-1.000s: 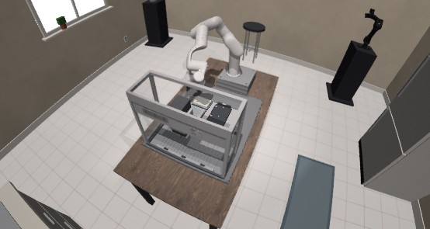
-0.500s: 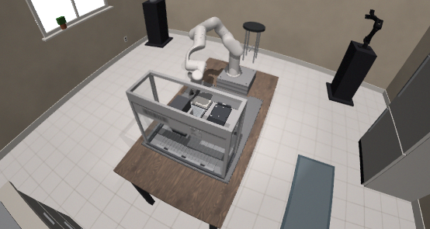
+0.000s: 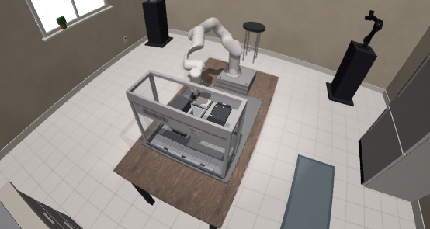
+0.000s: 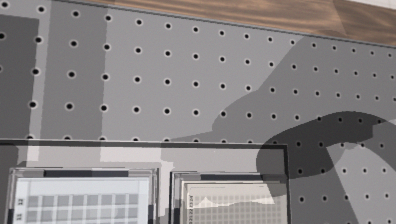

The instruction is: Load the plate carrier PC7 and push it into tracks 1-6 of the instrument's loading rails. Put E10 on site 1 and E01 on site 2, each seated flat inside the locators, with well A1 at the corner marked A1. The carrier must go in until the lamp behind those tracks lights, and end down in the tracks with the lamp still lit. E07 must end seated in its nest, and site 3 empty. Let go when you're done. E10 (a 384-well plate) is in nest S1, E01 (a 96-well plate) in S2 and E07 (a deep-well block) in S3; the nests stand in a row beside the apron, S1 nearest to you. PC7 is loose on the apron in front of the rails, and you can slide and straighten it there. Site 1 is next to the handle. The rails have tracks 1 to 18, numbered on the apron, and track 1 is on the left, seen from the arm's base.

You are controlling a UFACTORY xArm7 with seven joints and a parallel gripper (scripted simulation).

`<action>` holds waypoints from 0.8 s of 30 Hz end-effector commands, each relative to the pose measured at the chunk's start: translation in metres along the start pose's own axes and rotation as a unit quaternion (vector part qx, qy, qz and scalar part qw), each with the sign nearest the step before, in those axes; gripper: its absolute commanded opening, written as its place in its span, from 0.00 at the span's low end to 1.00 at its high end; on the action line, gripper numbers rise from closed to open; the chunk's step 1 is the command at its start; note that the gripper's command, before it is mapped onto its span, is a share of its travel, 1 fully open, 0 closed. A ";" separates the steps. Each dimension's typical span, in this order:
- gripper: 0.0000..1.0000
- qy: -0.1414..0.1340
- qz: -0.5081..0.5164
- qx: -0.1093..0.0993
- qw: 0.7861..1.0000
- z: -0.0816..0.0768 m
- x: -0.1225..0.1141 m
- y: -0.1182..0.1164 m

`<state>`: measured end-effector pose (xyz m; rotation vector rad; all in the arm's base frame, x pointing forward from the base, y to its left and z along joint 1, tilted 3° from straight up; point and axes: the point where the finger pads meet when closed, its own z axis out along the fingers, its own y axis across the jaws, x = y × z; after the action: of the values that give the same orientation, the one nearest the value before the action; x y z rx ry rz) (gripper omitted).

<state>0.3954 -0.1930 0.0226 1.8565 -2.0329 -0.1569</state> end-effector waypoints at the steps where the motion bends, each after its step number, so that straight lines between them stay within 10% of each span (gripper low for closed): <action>1: 1.00 -0.023 0.001 0.028 0.999 -0.007 -0.008 -0.014; 18: 1.00 -0.085 0.015 0.142 0.986 -0.040 -0.020 -0.064; 24: 1.00 -0.087 0.015 0.147 0.985 -0.046 -0.021 -0.071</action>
<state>0.4737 -0.1740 0.0357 2.0389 -2.2987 -0.0227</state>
